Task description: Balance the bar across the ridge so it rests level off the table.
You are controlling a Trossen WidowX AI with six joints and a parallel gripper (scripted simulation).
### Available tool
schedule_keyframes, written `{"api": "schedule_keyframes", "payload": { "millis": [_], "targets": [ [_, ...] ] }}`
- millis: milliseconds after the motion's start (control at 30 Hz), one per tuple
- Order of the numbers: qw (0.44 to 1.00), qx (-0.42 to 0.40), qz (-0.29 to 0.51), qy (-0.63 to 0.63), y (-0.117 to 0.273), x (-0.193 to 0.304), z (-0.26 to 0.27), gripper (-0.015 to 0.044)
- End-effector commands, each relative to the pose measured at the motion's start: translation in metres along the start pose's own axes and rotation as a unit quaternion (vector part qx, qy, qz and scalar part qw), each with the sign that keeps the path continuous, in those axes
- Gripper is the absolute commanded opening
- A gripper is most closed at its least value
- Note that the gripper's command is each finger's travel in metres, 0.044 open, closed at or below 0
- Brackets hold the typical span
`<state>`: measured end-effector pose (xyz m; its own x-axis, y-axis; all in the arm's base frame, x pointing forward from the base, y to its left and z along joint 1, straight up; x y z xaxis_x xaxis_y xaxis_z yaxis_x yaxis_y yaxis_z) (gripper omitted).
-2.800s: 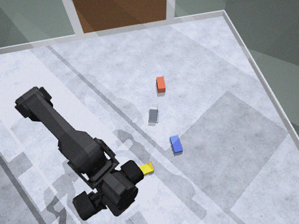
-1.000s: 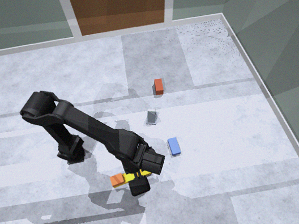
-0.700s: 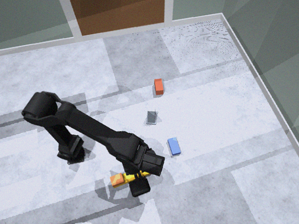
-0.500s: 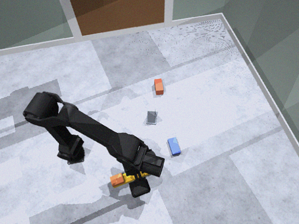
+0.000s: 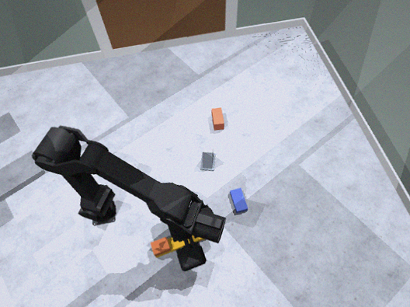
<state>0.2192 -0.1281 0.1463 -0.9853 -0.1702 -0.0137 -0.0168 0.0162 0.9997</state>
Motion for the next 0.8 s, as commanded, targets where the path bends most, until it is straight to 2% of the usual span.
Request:
{"api": "schedule_keyframes", "payload": {
  "millis": [0,67,333,467,767],
  "targets": [
    [1.000,0.000,0.000,0.000,0.000,0.000,0.000,0.0210],
    [1.000,0.000,0.000,0.000,0.000,0.000,0.000,0.0157],
    [1.000,0.000,0.000,0.000,0.000,0.000,0.000,0.0104],
    [1.000,0.000,0.000,0.000,0.006,-0.001,-0.001,0.0000],
    [1.000,0.000,-0.001,0.001,0.028,-0.004,-0.003,0.0000]
  ]
}}
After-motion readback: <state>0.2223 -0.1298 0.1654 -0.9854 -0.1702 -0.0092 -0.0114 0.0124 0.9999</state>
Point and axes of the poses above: the point midway between the two fingers, 35 mm back from their tips, its own y axis back along the fingers, its own z axis across the jaws, x = y × z, the point moved 10 cm from there along y, back along the fingers, and after that the axes turned 1 degree about y, right-handed, at the moved point
